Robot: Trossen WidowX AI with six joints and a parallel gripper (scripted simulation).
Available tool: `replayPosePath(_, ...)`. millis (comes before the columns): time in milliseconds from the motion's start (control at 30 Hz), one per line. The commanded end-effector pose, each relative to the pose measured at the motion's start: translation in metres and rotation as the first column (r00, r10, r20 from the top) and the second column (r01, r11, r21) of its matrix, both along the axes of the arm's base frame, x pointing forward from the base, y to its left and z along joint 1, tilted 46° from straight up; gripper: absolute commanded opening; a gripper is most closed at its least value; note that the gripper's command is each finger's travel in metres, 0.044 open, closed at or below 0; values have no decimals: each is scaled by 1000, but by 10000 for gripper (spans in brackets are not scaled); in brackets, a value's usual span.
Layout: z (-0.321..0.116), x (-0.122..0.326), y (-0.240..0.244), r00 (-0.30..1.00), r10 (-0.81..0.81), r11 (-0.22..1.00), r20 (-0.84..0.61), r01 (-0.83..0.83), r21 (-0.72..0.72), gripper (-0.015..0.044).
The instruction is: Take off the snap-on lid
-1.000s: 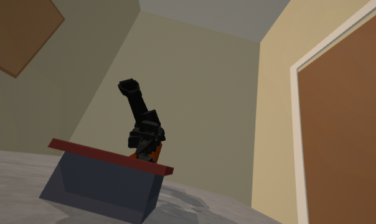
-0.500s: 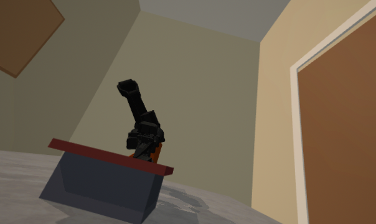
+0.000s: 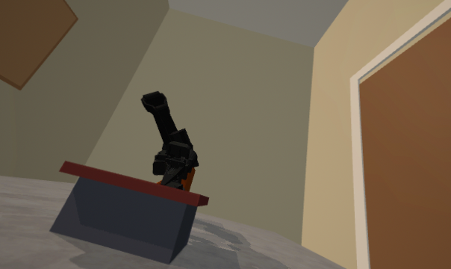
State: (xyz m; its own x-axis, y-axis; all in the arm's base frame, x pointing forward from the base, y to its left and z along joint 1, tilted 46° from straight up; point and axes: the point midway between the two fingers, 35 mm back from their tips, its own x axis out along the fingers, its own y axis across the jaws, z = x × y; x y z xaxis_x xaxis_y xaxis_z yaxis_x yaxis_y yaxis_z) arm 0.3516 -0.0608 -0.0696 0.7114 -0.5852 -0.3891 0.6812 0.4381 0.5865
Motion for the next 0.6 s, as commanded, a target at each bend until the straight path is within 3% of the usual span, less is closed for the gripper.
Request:
replayPosePath(0,1,0,1,1000,0,1000,0,0,0,0)
replayPosePath(567,3,0,3,1000,0,1000,0,0,0,0)
